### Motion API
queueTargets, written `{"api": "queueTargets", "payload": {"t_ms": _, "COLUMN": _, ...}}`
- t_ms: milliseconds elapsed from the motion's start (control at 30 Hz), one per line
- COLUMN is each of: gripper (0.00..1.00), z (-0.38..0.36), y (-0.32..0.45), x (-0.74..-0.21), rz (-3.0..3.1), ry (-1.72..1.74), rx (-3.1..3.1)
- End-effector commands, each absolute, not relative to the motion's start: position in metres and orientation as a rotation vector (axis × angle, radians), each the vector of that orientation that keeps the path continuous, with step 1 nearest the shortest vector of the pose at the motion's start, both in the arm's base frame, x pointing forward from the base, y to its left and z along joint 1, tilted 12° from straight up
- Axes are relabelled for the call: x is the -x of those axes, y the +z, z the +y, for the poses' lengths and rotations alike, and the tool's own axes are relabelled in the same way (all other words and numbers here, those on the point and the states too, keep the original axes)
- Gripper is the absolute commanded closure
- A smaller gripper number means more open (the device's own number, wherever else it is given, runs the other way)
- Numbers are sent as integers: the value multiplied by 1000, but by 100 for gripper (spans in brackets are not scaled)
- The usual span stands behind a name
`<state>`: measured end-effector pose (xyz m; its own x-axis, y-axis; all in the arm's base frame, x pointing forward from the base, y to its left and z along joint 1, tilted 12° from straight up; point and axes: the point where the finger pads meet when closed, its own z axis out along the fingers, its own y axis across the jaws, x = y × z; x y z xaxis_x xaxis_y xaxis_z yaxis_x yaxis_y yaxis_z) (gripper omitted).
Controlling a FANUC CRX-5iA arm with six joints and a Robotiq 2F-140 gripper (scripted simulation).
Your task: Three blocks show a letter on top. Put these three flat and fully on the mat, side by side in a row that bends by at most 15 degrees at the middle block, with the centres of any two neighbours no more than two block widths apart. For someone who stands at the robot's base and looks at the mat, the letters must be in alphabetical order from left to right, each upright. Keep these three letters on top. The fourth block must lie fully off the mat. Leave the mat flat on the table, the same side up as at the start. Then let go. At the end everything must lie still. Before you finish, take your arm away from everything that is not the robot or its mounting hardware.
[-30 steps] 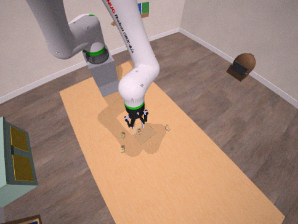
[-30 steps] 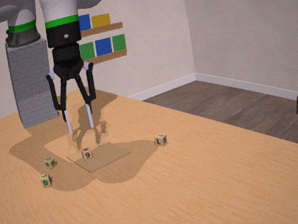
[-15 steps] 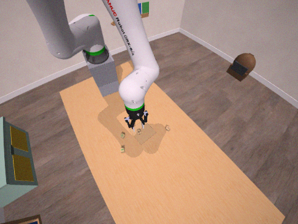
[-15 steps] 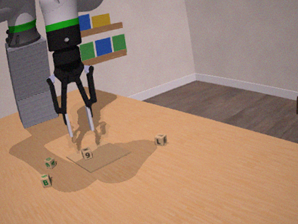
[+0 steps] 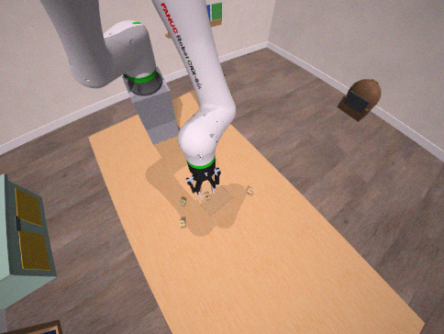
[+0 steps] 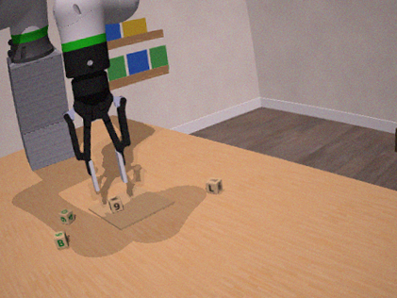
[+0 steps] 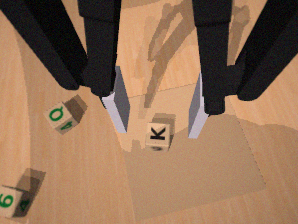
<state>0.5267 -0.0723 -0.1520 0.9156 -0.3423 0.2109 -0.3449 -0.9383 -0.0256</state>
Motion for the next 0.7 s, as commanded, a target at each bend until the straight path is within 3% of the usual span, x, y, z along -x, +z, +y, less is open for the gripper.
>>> {"api": "queueTargets", "payload": {"t_ms": 0, "gripper": 63, "z": -73, "y": -156, "x": -528, "rz": -549, "ry": 335, "rx": -3062}}
{"api": "queueTargets", "payload": {"t_ms": 667, "gripper": 63, "z": -74, "y": -173, "x": -532, "rz": -549, "ry": 335, "rx": -3062}}
